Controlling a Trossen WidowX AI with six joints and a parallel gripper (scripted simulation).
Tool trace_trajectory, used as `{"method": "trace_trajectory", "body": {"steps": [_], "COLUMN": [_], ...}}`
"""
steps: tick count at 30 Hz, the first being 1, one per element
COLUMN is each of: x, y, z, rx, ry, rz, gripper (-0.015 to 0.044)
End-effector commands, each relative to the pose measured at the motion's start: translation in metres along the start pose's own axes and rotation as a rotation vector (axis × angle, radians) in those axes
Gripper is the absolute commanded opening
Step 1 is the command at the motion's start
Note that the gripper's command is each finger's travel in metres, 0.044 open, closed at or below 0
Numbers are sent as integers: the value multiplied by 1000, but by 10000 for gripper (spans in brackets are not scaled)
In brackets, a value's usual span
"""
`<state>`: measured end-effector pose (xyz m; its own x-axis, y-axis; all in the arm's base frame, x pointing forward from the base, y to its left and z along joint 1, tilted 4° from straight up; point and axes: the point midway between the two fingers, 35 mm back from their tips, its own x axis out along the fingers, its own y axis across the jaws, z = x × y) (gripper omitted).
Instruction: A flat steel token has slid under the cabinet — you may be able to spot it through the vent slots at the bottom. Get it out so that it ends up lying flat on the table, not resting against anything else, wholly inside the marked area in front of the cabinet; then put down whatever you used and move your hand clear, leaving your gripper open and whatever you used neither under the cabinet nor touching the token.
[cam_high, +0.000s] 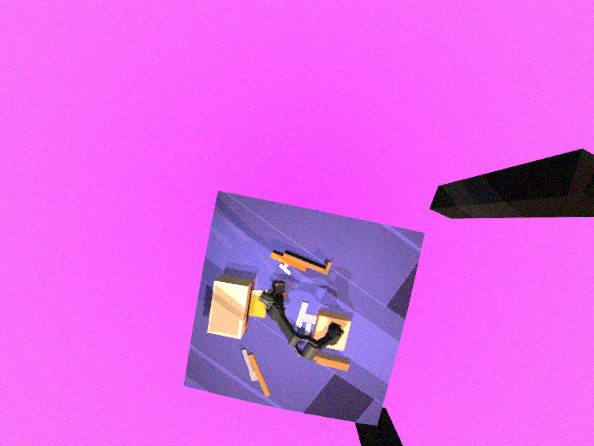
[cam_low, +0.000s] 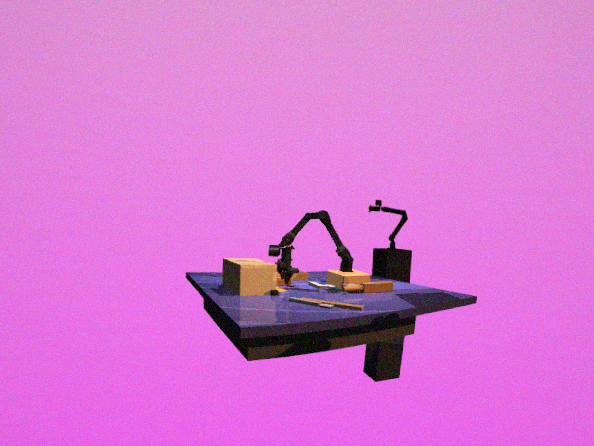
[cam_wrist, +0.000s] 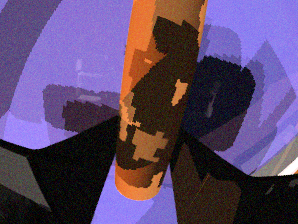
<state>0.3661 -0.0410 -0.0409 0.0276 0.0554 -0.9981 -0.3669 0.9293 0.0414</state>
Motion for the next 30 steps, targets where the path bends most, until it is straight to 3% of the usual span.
{"method": "trace_trajectory", "body": {"steps": [1, 30], "x": [1, 1], "y": [0, -1], "z": [-7, -41], "rx": [-1, -1], "ry": [3, 5], "rz": [4, 3], "gripper": [0, 0]}}
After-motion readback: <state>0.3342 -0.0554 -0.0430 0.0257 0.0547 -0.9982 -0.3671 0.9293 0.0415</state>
